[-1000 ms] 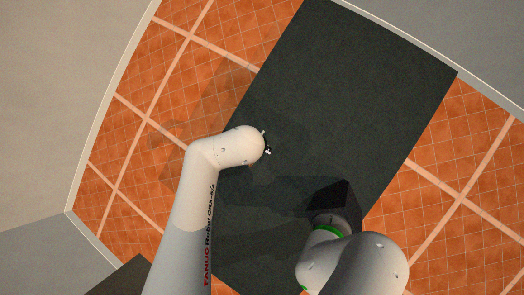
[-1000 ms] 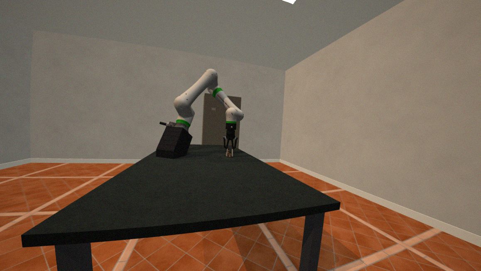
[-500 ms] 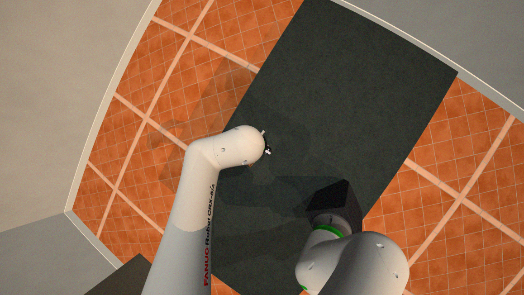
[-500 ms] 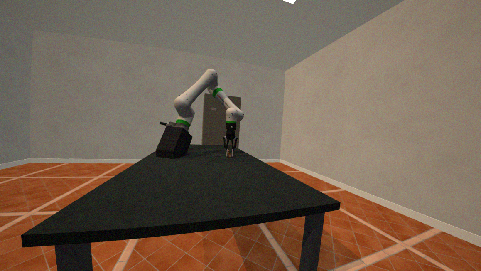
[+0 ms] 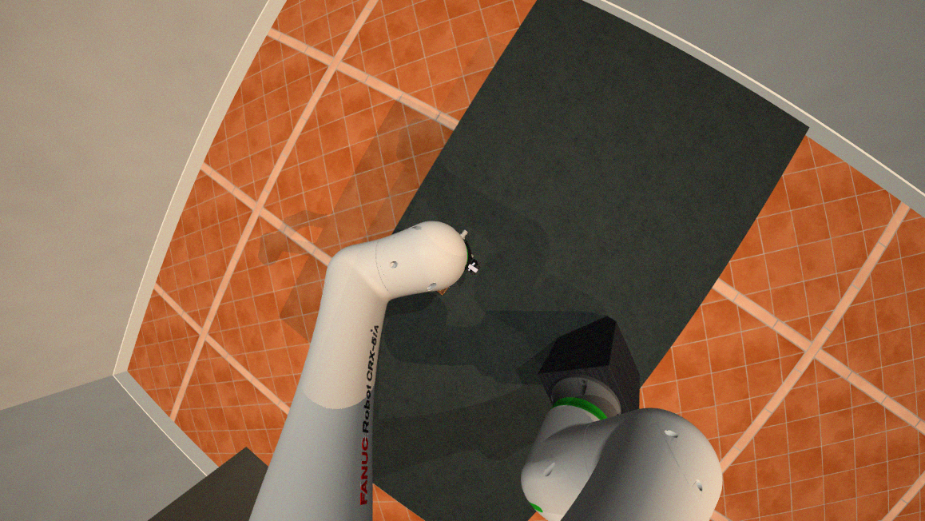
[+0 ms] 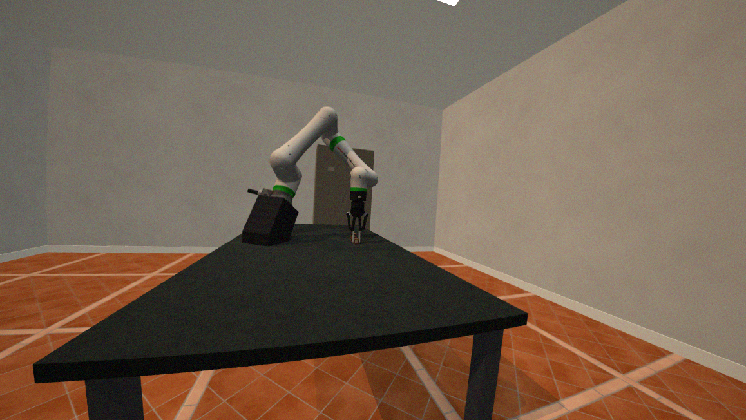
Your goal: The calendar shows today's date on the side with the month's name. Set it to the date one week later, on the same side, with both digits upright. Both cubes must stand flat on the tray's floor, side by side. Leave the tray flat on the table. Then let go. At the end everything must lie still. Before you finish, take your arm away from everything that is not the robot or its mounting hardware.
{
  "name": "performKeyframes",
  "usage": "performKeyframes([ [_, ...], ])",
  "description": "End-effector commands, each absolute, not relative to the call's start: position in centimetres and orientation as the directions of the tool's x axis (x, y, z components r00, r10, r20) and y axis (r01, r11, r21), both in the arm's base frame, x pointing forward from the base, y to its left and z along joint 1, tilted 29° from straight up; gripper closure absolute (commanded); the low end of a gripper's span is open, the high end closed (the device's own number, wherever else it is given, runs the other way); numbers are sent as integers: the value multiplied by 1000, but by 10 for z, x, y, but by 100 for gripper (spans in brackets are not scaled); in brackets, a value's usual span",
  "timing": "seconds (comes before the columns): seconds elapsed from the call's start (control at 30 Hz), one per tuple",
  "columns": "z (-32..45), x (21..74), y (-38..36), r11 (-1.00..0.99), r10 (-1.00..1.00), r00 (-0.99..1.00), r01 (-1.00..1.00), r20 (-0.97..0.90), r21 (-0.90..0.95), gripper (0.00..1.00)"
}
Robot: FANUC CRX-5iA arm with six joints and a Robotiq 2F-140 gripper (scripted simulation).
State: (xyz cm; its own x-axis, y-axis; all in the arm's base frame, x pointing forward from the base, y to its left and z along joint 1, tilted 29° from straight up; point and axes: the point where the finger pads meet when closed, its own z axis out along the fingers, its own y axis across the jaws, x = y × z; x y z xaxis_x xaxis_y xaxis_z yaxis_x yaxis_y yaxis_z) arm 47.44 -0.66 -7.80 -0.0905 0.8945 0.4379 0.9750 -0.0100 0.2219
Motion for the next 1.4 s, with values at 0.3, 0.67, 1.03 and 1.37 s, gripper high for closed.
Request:
performKeyframes([
  [0.3,-78,474,-7,-10,895,-90,975,438,222,84],
  [0.67,-78,474,-7,-10,895,-90,975,438,222,84],
  [1.03,-78,474,-7,-10,895,-90,975,438,222,84],
  [1.37,-56,469,-18,-10,895,-90,975,438,222,84],
])
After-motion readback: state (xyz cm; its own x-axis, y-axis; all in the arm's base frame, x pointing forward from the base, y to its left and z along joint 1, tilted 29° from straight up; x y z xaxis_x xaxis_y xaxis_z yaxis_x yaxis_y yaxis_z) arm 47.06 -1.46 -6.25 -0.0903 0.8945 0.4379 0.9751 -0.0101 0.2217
